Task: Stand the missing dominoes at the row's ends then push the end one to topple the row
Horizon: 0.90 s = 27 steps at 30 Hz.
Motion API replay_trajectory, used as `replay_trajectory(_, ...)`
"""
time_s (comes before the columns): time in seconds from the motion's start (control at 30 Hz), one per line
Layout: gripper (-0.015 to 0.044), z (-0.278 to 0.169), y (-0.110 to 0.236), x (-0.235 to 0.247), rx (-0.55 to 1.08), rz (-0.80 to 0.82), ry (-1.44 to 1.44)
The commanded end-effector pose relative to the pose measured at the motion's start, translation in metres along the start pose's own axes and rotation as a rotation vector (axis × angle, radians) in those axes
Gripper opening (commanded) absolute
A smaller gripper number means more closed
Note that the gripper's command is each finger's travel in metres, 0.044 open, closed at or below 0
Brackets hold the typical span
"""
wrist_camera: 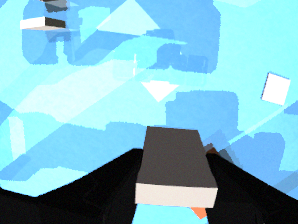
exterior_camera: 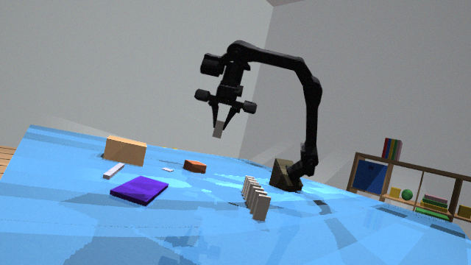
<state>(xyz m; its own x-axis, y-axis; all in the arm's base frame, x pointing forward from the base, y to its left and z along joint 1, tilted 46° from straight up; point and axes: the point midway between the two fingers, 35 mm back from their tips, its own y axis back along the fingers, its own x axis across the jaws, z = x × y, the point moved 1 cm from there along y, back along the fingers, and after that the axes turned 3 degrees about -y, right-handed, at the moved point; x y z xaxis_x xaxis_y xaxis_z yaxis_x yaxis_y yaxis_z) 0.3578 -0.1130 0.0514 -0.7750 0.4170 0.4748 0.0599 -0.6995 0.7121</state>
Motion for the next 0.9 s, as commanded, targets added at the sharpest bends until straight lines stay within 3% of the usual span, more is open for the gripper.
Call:
replay_trajectory(0.0,0.0107,0.015,0.006,0.048,0.011,0.014,0.031)
replay_trajectory(0.2,0.0107,0.021,0.001,0.115,0.018,0.031,0.062)
replay_trajectory(0.5,0.0107,0.021,-0.003,0.117,0.019,0.031,0.063)
replay_trajectory(0.87,0.0107,0.023,-0.052,0.111,0.021,0.025,0.063)
